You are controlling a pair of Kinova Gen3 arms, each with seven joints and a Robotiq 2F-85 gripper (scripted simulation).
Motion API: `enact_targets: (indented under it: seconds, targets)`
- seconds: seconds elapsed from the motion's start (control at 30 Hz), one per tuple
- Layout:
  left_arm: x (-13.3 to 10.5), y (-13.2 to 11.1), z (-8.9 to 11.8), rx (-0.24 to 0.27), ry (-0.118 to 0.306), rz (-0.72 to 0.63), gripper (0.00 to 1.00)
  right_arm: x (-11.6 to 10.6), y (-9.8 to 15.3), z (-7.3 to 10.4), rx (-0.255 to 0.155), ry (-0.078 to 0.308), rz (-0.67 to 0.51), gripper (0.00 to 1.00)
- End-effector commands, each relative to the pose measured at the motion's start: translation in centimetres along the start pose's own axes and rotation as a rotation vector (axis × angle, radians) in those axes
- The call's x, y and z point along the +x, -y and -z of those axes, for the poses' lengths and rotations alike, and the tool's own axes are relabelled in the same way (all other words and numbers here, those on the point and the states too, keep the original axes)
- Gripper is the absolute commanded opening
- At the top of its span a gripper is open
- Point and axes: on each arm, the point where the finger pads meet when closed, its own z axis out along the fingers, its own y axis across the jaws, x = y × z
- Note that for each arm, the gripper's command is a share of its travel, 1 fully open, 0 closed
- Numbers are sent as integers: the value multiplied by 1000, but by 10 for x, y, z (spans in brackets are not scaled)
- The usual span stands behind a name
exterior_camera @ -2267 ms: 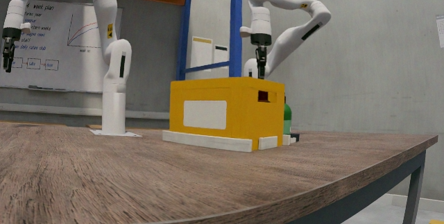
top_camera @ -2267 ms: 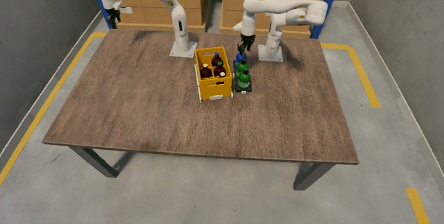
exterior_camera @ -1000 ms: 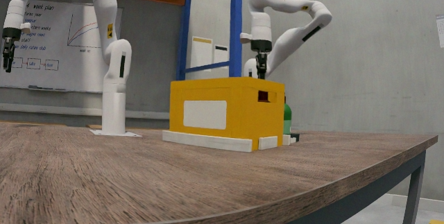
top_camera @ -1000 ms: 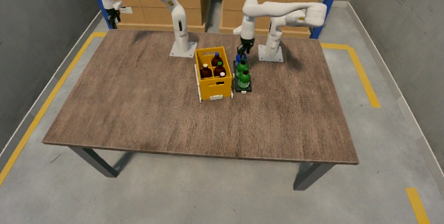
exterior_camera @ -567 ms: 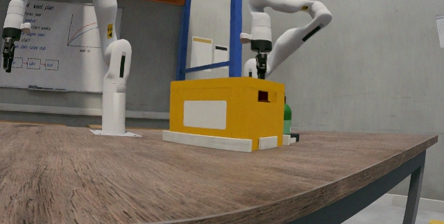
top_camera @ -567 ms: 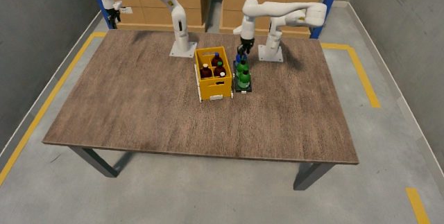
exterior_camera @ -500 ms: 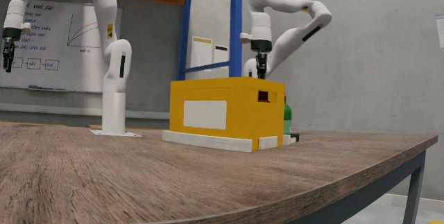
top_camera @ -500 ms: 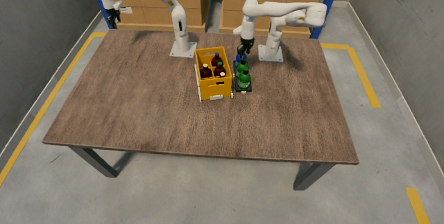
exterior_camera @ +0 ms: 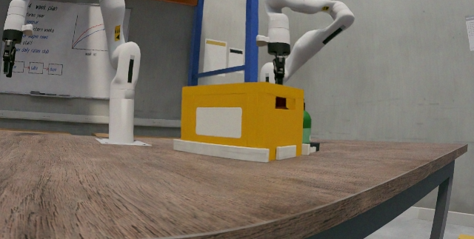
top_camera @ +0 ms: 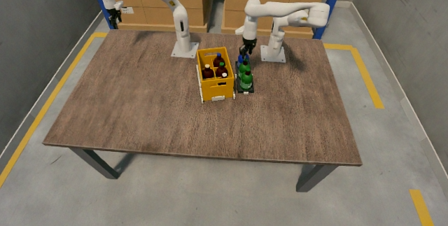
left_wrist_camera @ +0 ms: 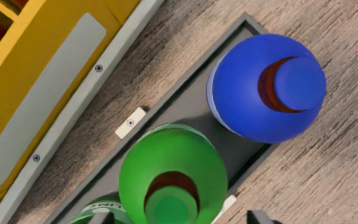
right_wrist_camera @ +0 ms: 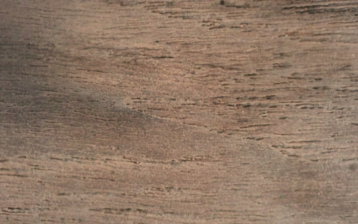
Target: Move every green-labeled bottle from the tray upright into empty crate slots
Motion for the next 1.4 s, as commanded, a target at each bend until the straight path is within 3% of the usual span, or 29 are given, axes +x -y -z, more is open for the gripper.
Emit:
enact_targets:
  seconds: [0.0, 1.37]
  targets:
    - [2, 2, -1, 6, -3, 2, 672, 3, 2, 1, 5, -5, -7, 1000]
    - [3, 6, -1, 7, -5, 4, 672, 3, 2, 1, 5, -5, -7, 1000]
